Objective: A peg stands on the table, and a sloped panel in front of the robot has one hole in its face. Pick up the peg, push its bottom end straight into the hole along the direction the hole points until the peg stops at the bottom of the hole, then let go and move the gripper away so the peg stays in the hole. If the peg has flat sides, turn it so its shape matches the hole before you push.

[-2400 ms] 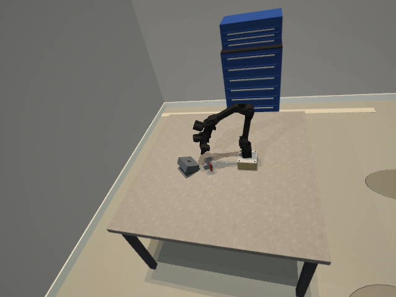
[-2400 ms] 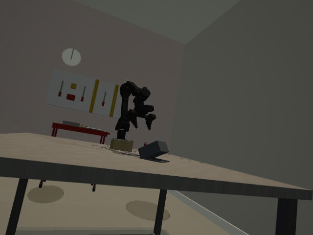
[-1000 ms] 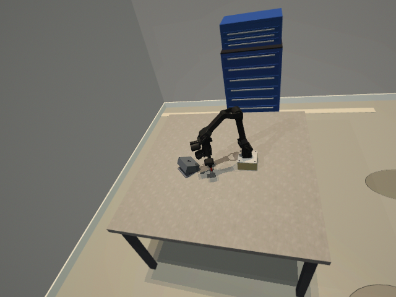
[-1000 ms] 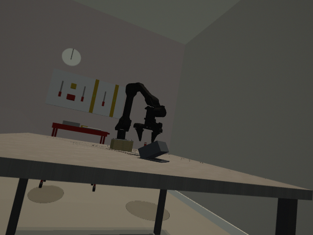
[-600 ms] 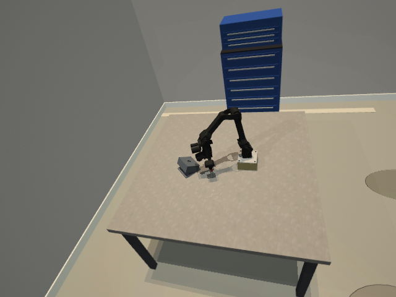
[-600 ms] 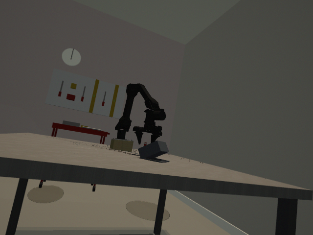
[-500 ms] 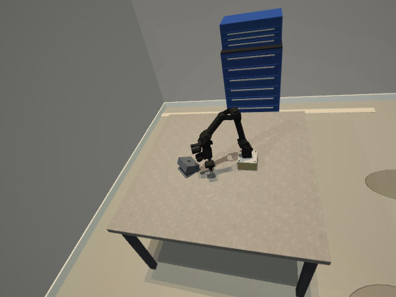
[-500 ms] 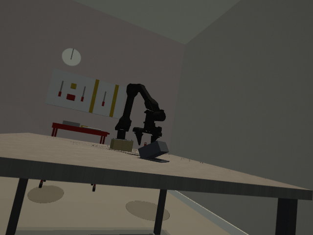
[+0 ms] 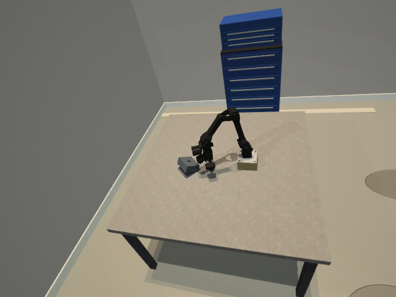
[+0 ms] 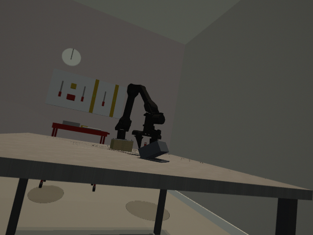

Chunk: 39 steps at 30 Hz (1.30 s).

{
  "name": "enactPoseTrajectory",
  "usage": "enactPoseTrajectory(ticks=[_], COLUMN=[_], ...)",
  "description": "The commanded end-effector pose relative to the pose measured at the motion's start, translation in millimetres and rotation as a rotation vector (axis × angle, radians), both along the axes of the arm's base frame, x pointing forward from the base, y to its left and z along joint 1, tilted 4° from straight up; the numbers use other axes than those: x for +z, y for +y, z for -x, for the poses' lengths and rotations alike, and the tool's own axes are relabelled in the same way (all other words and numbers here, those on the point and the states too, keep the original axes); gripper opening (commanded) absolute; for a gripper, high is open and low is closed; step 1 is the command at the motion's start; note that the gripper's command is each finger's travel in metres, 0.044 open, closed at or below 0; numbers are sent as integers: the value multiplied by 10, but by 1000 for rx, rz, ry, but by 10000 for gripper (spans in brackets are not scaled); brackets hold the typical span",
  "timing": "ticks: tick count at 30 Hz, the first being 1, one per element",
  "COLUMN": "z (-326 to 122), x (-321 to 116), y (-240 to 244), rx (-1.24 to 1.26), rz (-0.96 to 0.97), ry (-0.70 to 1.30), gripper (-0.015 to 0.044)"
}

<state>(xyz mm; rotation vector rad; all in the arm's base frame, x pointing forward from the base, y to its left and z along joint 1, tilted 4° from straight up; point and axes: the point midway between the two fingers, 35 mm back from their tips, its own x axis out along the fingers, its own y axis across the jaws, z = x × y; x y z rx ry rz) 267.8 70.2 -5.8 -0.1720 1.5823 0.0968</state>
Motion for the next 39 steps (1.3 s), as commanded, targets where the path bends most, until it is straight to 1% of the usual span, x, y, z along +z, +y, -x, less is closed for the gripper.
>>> enactPoseTrajectory(ticks=[1,10,20,24,39], z=[-5,-5,-6,-21,-5], x=[8,8,15,120,797], y=[2,2,3,14,57], rx=[0,0,0,0,4], rz=[-1,-1,-1,0,6], ry=[-2,-2,-2,-1,1], gripper=[309,73,0,0,0])
